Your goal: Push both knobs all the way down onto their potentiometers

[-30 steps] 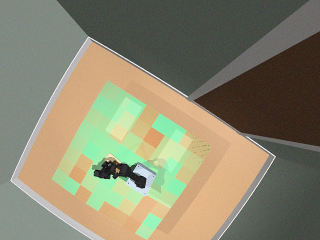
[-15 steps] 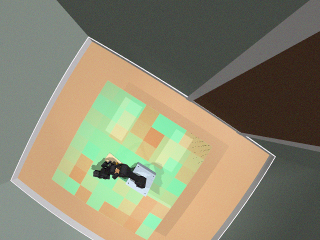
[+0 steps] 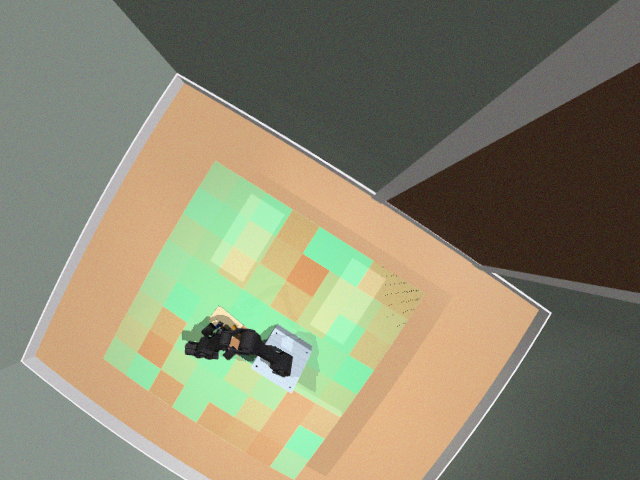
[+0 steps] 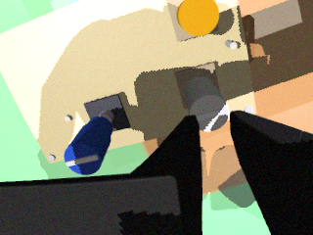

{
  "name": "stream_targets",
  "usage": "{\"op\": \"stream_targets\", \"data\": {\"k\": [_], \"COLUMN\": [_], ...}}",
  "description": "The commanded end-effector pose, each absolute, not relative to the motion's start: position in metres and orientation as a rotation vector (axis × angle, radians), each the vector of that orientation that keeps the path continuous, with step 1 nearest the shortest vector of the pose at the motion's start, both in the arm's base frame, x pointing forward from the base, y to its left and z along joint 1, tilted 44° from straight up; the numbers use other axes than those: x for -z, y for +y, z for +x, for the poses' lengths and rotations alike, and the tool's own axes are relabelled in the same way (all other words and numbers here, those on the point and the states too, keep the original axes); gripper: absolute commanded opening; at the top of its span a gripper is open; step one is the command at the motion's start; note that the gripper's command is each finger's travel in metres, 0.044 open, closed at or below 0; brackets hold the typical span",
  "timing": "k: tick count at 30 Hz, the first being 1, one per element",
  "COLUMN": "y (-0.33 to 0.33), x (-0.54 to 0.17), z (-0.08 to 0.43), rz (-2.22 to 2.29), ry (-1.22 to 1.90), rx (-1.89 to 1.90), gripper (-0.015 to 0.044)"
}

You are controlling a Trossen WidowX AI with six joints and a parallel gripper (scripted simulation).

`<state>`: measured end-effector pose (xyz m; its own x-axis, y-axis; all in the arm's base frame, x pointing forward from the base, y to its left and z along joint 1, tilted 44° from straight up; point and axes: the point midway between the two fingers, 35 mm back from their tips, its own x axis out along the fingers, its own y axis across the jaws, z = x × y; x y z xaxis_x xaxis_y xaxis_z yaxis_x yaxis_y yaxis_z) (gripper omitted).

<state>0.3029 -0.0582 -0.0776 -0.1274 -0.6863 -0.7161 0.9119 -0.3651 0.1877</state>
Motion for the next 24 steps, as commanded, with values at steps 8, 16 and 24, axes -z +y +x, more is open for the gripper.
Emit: {"op": "stream_targets", "data": {"k": [8, 16, 24], "y": [-0.043, -0.042, -0.042], "x": [0.079, 0.074, 0.069], "z": [0.315, 0.325, 0.334], "rz": [0.858, 0.657, 0.448], "ry": [0.405, 0.612, 0.816], "rx": [1.644, 1.559, 1.451], "gripper": [0.0079, 0.0, 0.0]}}
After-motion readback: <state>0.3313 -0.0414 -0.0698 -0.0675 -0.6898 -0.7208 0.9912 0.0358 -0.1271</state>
